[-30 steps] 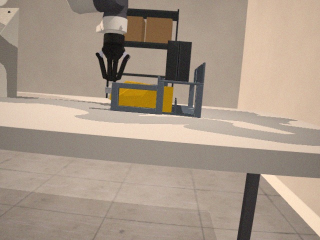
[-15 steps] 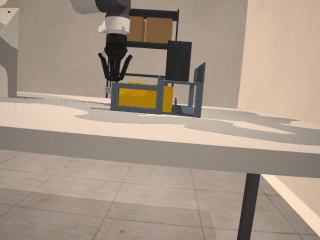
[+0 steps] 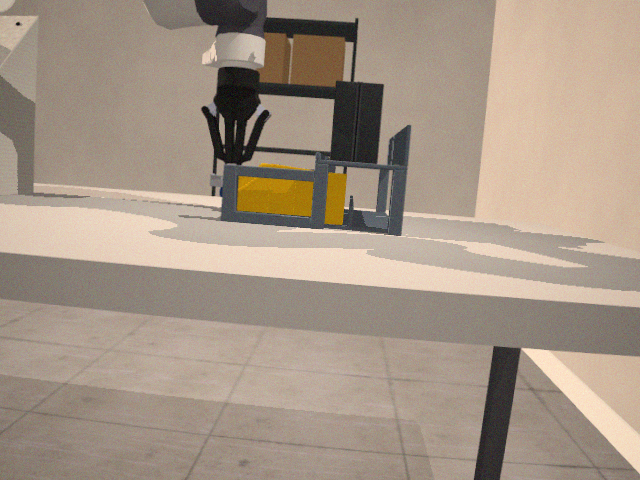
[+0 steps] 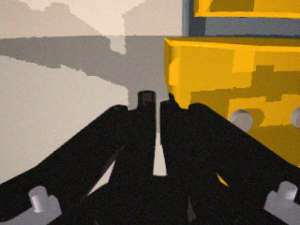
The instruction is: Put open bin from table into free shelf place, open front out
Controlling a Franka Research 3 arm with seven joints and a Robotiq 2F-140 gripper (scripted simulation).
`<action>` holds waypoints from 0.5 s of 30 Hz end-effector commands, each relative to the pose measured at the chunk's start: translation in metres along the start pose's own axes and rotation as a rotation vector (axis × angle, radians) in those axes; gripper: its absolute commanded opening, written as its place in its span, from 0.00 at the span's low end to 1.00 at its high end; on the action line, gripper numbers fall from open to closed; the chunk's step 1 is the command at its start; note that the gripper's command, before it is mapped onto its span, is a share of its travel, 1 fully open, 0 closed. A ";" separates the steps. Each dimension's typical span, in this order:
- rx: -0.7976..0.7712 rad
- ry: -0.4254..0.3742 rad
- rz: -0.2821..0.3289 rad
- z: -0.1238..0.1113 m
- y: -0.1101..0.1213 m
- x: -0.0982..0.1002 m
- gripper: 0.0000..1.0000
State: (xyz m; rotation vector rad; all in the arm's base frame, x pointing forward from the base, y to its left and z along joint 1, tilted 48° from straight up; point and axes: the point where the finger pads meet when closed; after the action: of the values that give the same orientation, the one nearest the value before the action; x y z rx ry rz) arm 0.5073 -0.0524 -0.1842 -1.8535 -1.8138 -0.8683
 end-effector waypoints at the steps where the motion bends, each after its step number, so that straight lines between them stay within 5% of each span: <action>1: 0.014 -0.002 0.001 0.001 0.003 0.001 0.00; 15: 0.014 -0.002 0.001 0.003 0.011 0.001 0.00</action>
State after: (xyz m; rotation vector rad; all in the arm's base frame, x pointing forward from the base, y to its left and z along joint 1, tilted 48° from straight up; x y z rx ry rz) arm 0.5167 -0.0519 -0.1845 -1.8539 -1.8140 -0.8680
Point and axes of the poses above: the point where the finger pads meet when closed, its own x axis back along the fingers, its own y axis across the jaws, z = x × y, and after that the axes turned 12 degrees about -x, right-handed
